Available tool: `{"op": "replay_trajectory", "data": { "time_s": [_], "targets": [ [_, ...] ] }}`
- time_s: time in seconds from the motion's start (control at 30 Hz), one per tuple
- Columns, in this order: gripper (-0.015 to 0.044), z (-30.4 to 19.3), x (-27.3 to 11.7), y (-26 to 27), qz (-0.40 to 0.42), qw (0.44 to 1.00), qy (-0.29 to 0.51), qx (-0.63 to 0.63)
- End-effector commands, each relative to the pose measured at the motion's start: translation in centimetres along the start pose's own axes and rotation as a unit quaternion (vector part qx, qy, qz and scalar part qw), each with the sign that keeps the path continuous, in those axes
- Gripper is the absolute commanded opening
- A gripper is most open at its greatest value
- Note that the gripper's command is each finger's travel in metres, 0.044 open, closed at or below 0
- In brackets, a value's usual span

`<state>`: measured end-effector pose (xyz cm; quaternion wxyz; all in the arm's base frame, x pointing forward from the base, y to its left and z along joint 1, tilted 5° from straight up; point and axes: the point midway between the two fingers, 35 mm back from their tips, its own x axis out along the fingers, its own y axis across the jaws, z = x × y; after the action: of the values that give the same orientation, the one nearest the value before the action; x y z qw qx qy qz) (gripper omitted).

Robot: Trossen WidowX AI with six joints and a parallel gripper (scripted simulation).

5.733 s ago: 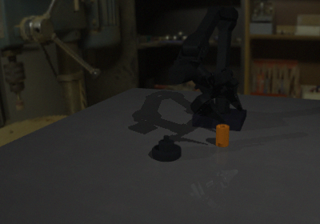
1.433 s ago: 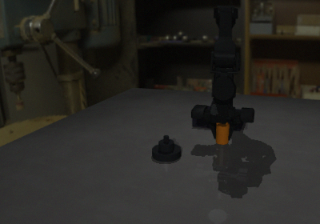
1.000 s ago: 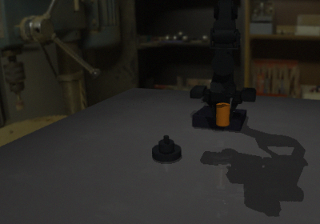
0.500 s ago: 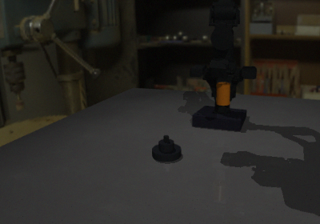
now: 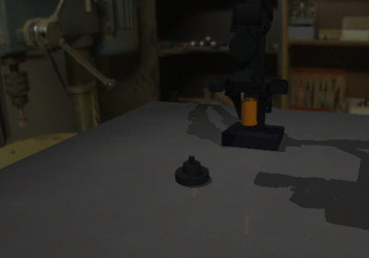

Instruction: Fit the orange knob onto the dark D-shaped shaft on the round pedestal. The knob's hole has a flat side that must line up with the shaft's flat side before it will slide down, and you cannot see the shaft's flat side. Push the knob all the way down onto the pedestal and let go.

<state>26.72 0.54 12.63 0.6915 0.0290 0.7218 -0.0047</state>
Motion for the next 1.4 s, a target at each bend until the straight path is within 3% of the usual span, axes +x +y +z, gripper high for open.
{"op": "replay_trajectory", "data": {
  "time_s": [0.0, 1.37],
  "targets": [
    [0.0000, 1.1, -0.1, -0.7, -0.001, 1.000, -0.007, -0.003],
    [0.0000, 7.7, 3.2, -10.5, -0.009, 1.000, -0.004, -0.006]
  ]
}}
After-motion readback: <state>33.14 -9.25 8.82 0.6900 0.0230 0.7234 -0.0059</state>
